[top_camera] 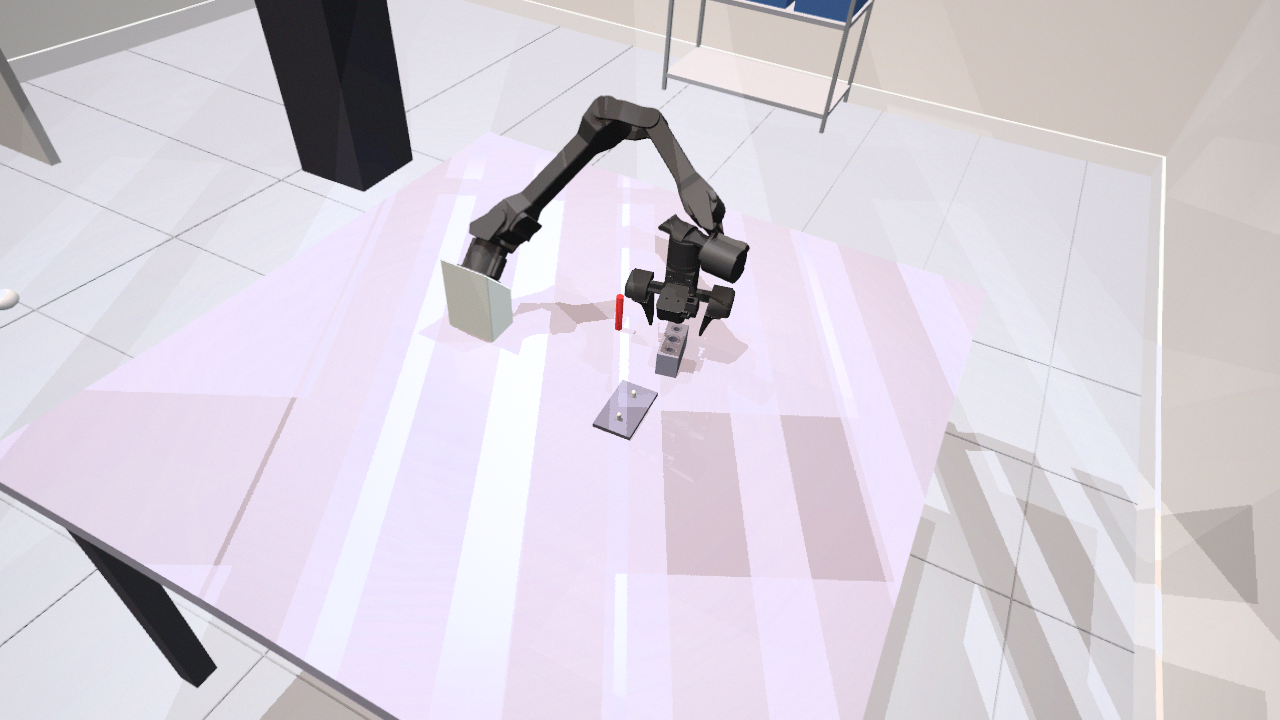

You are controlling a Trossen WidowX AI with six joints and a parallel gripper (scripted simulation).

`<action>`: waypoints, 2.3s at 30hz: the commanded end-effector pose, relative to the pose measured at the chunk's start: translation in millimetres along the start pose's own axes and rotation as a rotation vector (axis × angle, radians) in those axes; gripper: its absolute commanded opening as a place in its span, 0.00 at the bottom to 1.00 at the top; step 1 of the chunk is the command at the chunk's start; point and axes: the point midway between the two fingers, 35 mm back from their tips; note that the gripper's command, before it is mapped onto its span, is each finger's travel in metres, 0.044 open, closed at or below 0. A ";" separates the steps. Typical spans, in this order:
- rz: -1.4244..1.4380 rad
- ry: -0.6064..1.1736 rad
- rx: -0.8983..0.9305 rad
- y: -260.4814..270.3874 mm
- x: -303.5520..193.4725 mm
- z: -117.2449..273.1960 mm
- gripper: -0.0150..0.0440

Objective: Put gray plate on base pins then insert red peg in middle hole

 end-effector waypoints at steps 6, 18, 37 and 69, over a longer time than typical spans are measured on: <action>-0.007 0.007 -0.002 -1.1 -0.4 -14.5 1.00; -0.007 0.006 -0.002 -0.5 -0.1 -33.9 1.00; -0.007 0.009 -0.002 -1.4 -1.3 -64.2 1.00; -0.007 0.003 -0.003 1.5 2.3 -45.6 0.25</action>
Point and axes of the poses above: the point midway between the two fingers, 35 mm back from their tips, its own z axis back along the fingers, its own y axis across the jaws, x = y × z, and after that the axes turned 6 degrees about z, right-handed
